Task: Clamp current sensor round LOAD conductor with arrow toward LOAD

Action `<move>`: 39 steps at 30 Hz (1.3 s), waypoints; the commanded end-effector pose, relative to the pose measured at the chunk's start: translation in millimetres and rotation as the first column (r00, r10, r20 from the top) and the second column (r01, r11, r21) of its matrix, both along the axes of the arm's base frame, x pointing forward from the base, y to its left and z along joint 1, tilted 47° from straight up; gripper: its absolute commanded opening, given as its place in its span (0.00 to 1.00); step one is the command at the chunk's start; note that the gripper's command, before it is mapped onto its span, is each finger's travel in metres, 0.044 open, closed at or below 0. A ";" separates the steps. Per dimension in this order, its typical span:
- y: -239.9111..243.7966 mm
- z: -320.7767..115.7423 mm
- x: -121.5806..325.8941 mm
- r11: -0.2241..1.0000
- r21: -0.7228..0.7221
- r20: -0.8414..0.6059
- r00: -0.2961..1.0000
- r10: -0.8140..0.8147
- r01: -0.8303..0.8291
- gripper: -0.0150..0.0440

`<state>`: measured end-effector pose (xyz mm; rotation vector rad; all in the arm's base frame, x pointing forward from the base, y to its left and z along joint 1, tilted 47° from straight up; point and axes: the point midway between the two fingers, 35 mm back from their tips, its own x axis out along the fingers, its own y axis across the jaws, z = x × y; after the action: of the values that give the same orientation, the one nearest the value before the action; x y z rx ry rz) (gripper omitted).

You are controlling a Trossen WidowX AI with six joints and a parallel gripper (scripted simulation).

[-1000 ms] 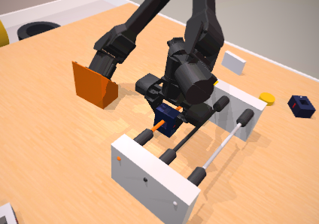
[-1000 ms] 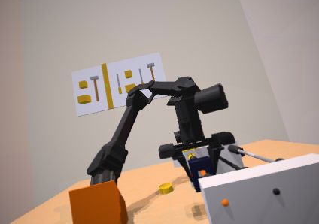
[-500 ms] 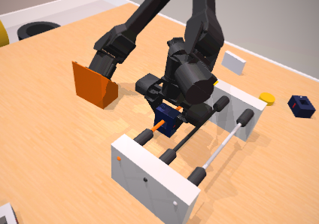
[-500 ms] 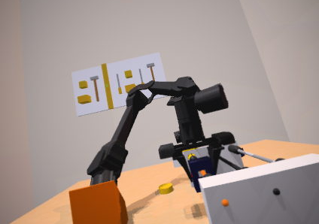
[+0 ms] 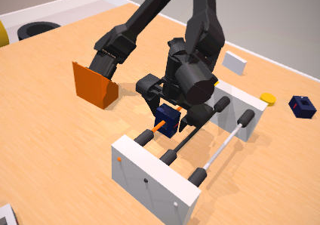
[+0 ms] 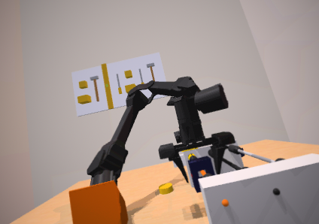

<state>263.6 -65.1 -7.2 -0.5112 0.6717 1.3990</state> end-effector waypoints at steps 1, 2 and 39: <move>0.0 0.1 0.0 1.000 0.000 0.001 1.000 0.001 -0.001 1.00; 0.0 0.1 0.0 1.000 0.000 0.001 1.000 0.001 -0.001 1.00; -82.8 65.9 -6.8 1.000 0.003 -0.017 1.000 -0.026 0.026 1.00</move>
<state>257.4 -147.7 58.6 -0.4849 0.6872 1.3777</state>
